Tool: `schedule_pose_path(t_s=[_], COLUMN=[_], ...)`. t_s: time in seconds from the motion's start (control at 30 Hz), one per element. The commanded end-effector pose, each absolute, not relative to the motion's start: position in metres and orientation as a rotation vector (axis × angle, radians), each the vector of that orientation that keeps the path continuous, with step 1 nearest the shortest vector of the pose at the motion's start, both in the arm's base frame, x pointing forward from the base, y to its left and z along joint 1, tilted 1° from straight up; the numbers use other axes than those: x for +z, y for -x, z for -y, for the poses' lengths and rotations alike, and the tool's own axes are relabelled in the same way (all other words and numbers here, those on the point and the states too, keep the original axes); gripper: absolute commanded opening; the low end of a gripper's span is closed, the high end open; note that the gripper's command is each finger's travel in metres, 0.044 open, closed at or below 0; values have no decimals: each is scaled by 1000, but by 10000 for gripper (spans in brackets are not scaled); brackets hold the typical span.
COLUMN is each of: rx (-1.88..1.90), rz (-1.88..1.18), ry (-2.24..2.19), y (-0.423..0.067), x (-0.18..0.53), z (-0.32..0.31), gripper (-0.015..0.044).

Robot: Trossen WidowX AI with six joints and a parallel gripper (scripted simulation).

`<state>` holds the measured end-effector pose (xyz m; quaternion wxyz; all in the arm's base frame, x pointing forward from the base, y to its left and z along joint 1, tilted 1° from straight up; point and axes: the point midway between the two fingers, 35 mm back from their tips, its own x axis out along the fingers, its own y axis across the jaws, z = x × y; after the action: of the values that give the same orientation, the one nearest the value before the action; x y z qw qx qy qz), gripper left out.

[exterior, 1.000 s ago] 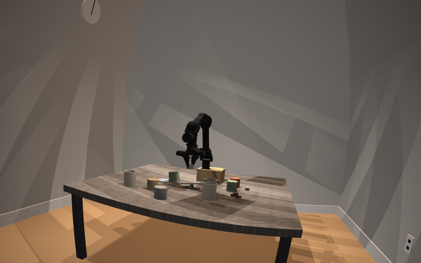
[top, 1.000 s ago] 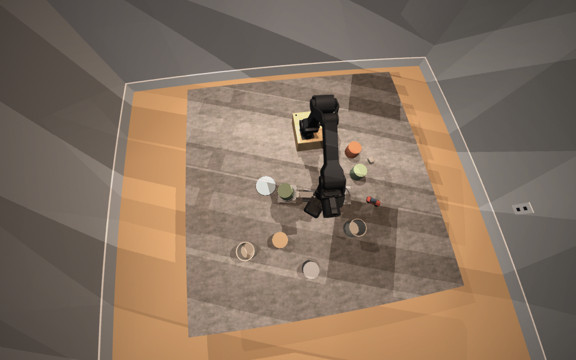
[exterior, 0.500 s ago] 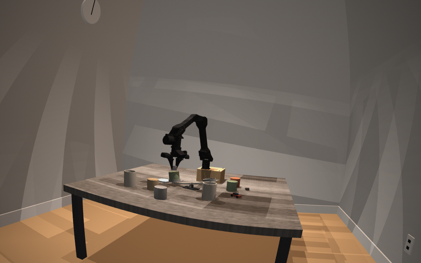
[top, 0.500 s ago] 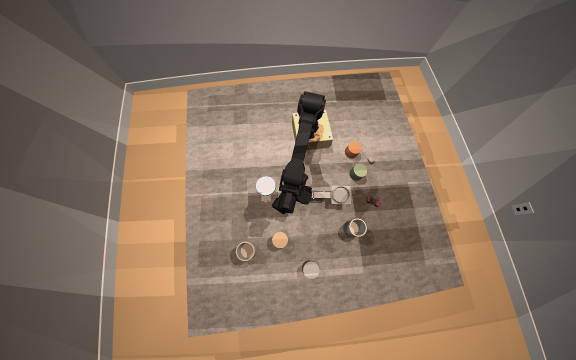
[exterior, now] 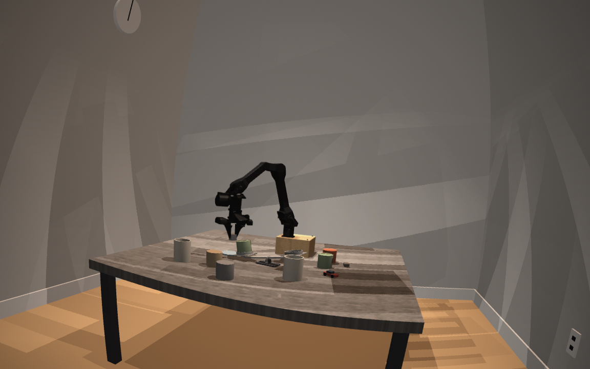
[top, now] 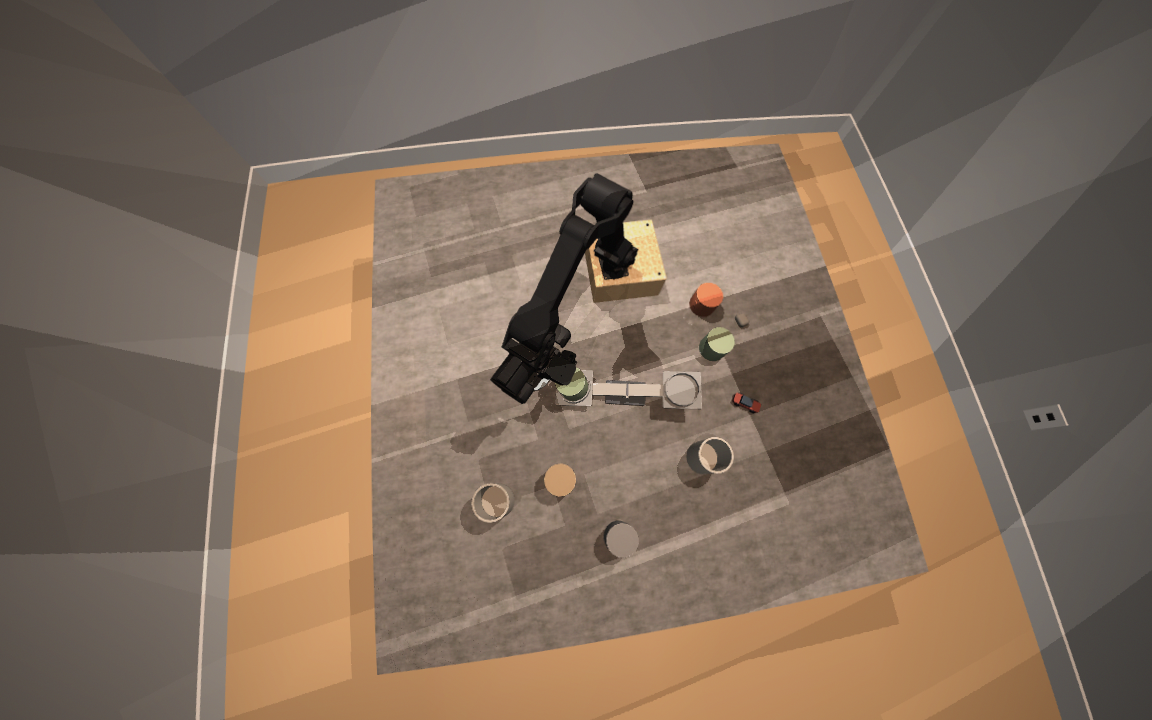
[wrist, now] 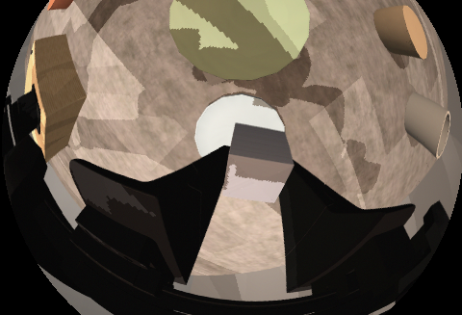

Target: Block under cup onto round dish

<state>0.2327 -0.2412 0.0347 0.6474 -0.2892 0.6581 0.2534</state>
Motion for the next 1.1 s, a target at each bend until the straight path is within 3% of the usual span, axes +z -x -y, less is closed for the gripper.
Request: schedule_pose_path(t_s=[0.0, 1.07], rx=[610, 615], rz=[-1484, -1482], ry=[655, 655], y=[-209, -206], x=[23, -39], z=[257, 260], gripper=[0, 0])
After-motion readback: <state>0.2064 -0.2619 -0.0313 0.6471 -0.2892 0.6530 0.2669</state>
